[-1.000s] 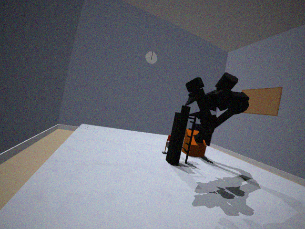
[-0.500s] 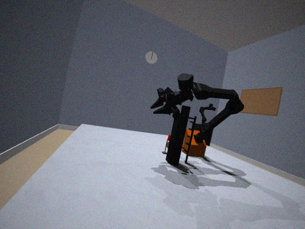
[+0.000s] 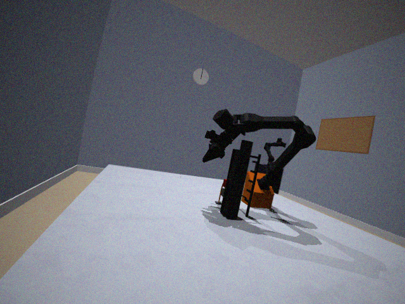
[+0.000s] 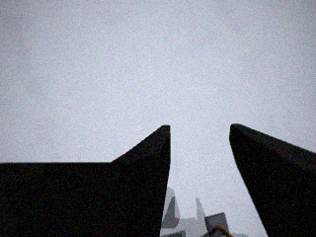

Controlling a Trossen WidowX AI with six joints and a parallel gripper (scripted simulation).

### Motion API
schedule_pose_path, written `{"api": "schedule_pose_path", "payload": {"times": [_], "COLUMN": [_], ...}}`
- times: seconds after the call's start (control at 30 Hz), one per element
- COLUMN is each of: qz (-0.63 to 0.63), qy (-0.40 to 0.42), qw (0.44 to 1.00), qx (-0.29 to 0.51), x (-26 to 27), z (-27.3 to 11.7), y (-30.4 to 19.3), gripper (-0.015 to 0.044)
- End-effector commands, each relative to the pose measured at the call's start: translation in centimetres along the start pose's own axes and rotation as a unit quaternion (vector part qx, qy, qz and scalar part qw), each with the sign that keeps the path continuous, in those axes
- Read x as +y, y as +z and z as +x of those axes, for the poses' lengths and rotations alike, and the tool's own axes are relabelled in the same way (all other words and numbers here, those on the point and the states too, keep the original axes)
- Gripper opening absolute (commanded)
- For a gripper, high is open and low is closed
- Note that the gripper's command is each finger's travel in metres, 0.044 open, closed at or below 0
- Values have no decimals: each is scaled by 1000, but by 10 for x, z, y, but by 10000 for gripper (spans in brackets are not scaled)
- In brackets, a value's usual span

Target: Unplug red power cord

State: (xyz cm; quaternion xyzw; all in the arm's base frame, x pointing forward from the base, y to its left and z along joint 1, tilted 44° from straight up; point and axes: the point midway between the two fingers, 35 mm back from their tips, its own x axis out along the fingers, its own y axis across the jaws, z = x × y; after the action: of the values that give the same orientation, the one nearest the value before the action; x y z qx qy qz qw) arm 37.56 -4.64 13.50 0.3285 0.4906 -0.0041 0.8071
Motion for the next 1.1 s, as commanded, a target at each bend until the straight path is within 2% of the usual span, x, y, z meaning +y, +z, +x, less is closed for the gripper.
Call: {"api": "schedule_pose_path", "payload": {"times": [0.0, 0.1, 0.2, 0.27, 0.3, 1.07], "qz": [192, 380, 551, 616, 624, 624], "qy": [-21, -51, -93, -113, -116, -116], "qw": [976, 906, 792, 730, 722, 722], "qx": [96, 177, 246, 272, 275, 274], "x": [-34, -55, -67, -69, -69, -55], "z": [14, 17, 12, 9, 8, 5], "y": [-40, -78, -113, -126, -127, -127], "gripper": [160, 160, 160, 160, 160, 160]}}
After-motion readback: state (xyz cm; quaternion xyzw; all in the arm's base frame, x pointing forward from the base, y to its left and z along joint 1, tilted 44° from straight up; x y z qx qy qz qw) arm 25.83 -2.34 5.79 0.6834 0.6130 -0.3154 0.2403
